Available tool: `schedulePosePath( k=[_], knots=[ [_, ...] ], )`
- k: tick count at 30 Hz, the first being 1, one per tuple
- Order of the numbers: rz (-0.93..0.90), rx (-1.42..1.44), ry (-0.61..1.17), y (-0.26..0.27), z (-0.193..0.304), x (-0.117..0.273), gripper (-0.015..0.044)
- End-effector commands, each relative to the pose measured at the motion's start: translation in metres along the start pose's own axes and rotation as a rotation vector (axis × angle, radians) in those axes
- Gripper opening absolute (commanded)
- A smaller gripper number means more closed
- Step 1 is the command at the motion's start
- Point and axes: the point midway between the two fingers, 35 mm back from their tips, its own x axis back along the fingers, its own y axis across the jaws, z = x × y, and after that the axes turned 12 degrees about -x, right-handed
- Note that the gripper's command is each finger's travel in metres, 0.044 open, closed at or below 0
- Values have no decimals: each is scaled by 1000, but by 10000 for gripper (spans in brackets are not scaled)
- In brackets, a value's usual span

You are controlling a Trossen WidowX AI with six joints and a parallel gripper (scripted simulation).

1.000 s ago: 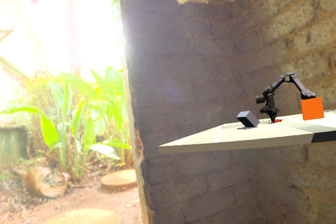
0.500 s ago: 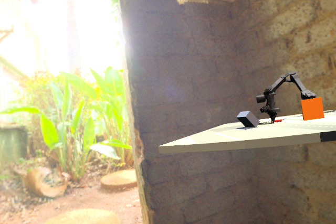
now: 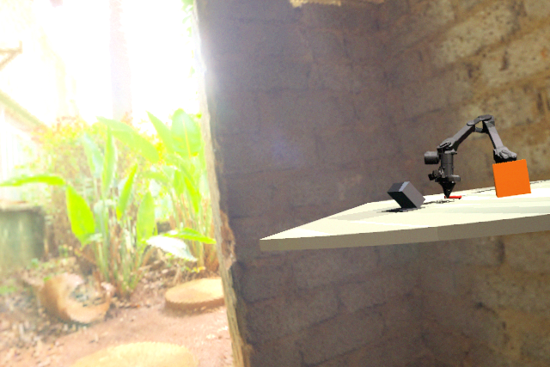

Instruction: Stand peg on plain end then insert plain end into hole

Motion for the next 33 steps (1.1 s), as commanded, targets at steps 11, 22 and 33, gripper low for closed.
schedulePosePath(
  k=[11,22,33],
  knots=[
    [-28,4,-124,-1,5,8,51],
    [-48,5,-217,-2,9,14,51],
    [-68,6,-310,-3,14,20,51]
  ],
)
